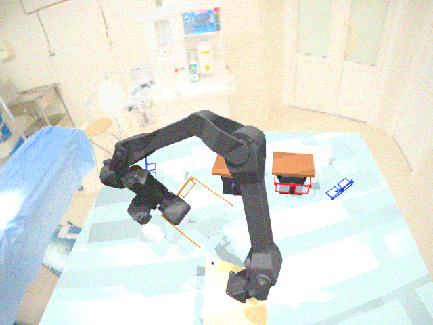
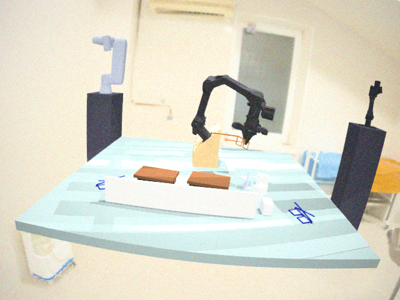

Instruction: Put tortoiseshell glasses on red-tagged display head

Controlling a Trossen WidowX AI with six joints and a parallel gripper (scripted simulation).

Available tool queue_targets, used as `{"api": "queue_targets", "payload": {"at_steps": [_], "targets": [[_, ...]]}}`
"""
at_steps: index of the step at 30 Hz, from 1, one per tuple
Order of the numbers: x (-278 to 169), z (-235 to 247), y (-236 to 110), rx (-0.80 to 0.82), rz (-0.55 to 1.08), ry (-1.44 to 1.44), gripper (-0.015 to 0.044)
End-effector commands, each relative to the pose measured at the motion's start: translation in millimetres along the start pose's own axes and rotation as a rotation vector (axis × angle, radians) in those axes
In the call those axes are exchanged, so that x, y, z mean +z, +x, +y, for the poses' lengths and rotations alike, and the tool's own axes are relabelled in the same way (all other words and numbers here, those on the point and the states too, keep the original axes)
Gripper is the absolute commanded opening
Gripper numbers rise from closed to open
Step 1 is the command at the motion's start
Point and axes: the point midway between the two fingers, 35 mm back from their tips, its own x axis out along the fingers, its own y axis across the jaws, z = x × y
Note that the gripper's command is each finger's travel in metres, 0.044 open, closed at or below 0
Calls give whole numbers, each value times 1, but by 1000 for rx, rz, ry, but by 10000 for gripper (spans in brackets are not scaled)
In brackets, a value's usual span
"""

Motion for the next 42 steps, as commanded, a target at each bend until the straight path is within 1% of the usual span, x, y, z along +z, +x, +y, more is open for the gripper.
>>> {"api": "queue_targets", "payload": {"at_steps": [1,23,42], "targets": [[-6,3,3,6,-22,159,0],[-36,20,28,89,-87,1056,0],[-58,40,50,207,-89,1832,0]]}}
